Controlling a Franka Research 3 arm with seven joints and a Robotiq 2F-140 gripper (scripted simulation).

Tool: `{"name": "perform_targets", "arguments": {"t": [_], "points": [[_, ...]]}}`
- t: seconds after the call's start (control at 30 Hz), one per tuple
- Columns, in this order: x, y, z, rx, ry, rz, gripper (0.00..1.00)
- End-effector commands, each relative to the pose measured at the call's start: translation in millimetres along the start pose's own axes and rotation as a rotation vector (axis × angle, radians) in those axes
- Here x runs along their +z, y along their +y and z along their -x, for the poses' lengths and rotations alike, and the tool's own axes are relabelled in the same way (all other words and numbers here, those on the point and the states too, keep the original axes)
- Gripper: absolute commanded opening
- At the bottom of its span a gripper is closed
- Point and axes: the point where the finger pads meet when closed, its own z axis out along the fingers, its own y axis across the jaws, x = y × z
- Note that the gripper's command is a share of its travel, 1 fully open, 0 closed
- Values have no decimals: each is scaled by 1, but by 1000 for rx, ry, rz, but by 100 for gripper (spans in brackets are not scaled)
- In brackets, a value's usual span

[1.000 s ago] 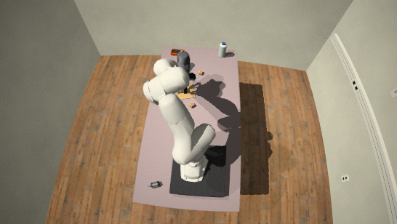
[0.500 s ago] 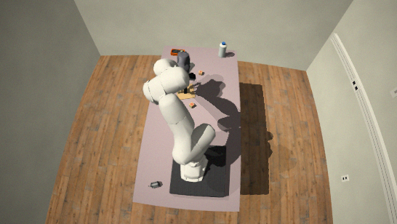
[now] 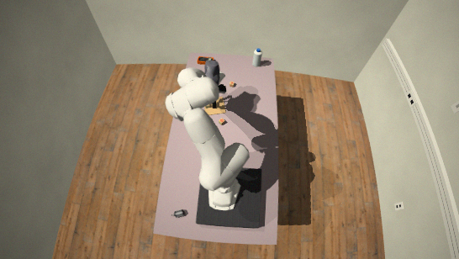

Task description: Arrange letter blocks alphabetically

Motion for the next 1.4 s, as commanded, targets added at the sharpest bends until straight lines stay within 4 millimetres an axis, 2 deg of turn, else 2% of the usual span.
{"name": "perform_targets", "arguments": {"t": [0.0,1.2,1.37], "points": [[0,-1,-1,-2,0,-3,24],[0,-1,-1,-2,0,-3,24],[0,-1,-1,-2,0,-3,29]]}}
